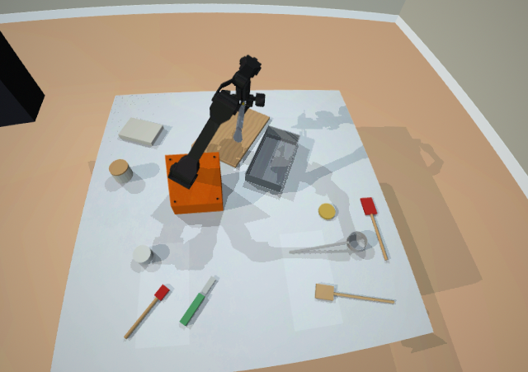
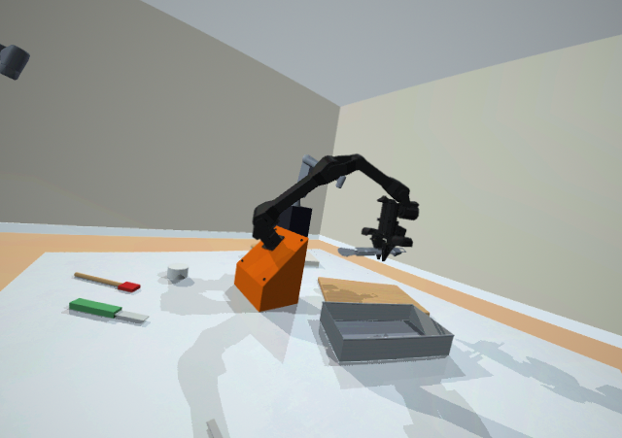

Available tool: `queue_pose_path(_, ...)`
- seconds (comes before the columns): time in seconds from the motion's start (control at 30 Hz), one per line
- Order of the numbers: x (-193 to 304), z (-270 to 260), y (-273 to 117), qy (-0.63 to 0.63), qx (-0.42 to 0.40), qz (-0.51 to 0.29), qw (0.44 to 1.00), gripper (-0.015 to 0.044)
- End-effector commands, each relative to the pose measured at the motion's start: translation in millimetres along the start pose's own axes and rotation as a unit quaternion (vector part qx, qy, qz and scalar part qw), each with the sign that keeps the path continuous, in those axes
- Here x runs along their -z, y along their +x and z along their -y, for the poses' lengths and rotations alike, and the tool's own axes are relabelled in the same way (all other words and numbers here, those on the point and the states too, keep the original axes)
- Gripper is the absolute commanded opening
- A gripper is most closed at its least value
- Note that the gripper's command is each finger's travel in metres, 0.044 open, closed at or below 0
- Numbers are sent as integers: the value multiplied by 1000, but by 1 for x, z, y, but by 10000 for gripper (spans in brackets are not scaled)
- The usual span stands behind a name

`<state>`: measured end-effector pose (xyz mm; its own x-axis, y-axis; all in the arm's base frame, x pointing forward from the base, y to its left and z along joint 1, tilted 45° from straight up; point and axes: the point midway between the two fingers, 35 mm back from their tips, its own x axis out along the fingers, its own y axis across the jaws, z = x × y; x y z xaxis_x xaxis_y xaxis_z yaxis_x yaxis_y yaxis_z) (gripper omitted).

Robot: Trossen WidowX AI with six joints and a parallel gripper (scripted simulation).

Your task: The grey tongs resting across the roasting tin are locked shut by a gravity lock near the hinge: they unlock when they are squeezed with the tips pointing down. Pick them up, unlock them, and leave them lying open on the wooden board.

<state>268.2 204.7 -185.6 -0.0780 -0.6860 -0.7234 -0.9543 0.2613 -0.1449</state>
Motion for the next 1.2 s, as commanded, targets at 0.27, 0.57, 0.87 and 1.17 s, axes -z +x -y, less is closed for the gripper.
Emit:
queue_pose_path(0.27, -20, -40, 0, 166, -2, 0, 986, -150)
queue_pose_path(0.57, -23, -48, 1, 200, -2, -1, 980, -150)
queue_pose_path(0.87, -27, -49, 3, 199, 0, 22, 980, -150)
queue_pose_path(1.17, -36, -51, 6, 197, 7, 83, 977, -150)
